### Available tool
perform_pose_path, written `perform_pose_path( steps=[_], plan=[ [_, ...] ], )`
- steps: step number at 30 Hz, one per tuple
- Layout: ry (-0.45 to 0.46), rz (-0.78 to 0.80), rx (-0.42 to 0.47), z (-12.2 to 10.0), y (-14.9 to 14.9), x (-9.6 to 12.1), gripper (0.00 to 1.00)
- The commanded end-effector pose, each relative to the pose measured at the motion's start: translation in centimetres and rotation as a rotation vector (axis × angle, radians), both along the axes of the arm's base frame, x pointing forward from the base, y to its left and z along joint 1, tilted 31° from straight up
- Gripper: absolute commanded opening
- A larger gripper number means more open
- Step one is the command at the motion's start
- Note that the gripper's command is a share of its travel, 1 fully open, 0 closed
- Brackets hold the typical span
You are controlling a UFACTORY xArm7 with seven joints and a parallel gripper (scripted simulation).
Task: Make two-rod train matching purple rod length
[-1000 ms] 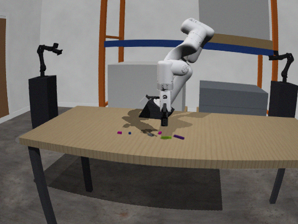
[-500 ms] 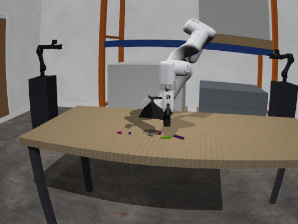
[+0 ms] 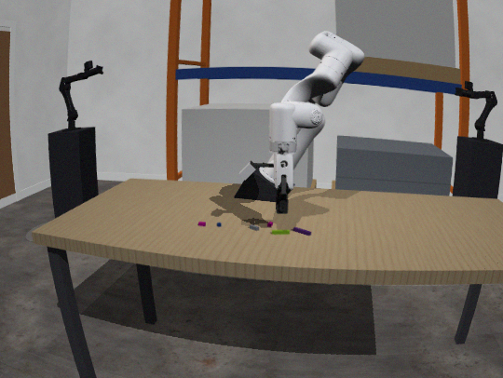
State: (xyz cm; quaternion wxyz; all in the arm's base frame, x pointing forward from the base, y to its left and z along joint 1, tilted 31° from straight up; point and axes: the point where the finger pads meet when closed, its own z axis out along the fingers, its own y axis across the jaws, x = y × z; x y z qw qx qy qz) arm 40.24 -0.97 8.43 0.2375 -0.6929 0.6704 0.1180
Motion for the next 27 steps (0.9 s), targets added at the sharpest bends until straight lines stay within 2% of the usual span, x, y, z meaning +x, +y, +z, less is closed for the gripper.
perform_pose_path(
  steps=[1, 15, 27],
  plan=[
    [-0.002, -0.002, -0.001, 0.1, -0.1, 0.1, 0.24],
    [-0.002, -0.002, -0.001, -0.1, 0.0, 0.1, 0.24],
    [-0.003, -0.002, -0.001, -1.1, 0.5, 0.3, 0.24]
  ],
)
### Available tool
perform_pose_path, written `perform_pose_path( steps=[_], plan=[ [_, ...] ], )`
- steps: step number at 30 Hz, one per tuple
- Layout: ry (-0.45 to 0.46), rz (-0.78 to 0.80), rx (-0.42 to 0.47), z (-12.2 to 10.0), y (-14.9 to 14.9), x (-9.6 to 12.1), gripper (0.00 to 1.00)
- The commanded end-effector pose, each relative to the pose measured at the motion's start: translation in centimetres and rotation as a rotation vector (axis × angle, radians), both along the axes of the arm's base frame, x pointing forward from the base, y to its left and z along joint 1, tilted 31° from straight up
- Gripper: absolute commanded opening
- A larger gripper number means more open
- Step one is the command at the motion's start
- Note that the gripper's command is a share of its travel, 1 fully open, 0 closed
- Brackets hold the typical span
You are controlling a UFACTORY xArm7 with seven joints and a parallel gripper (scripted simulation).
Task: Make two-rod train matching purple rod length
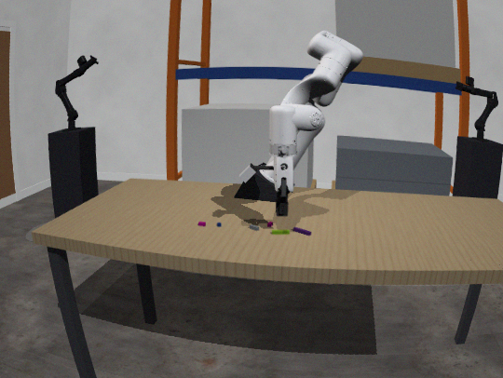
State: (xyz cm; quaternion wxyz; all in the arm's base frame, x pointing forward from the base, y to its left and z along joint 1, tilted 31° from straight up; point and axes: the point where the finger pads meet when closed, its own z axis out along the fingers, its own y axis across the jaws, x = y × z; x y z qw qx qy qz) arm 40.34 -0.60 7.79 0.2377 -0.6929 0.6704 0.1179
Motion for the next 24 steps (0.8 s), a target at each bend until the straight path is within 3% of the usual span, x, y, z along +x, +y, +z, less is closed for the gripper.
perform_pose_path(
  steps=[1, 24],
  plan=[
    [-0.002, -0.002, -0.001, -0.6, 0.2, 0.2, 0.24],
    [-0.002, -0.002, -0.001, -3.0, 1.6, 0.6, 0.24]
  ],
)
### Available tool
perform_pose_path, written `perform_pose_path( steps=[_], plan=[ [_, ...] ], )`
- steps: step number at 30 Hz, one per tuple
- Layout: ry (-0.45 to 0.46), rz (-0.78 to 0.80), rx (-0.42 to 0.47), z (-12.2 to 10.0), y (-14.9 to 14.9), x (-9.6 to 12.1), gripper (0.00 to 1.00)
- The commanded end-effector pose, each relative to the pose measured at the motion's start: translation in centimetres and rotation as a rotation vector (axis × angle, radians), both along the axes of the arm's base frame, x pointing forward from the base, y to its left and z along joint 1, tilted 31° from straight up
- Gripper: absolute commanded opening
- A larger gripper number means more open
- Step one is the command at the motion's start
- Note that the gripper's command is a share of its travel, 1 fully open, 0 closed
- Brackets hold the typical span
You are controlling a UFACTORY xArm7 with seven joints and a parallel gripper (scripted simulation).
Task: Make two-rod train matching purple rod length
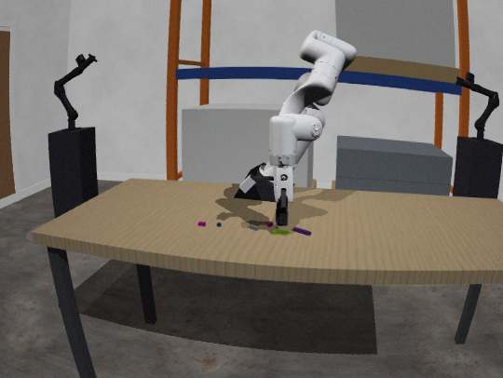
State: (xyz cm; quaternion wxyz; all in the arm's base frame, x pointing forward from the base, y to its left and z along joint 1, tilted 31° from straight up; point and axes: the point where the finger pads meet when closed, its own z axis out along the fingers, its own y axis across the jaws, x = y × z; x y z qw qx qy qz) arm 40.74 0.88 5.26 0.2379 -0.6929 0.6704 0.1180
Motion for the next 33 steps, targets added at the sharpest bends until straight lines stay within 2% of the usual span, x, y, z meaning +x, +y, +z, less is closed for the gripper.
perform_pose_path(
  steps=[1, 33],
  plan=[
    [-0.002, -0.002, -0.002, -0.56, 0.18, 0.26, 0.24],
    [-0.002, -0.002, -0.002, -1.2, 0.55, 0.37, 0.24]
  ],
)
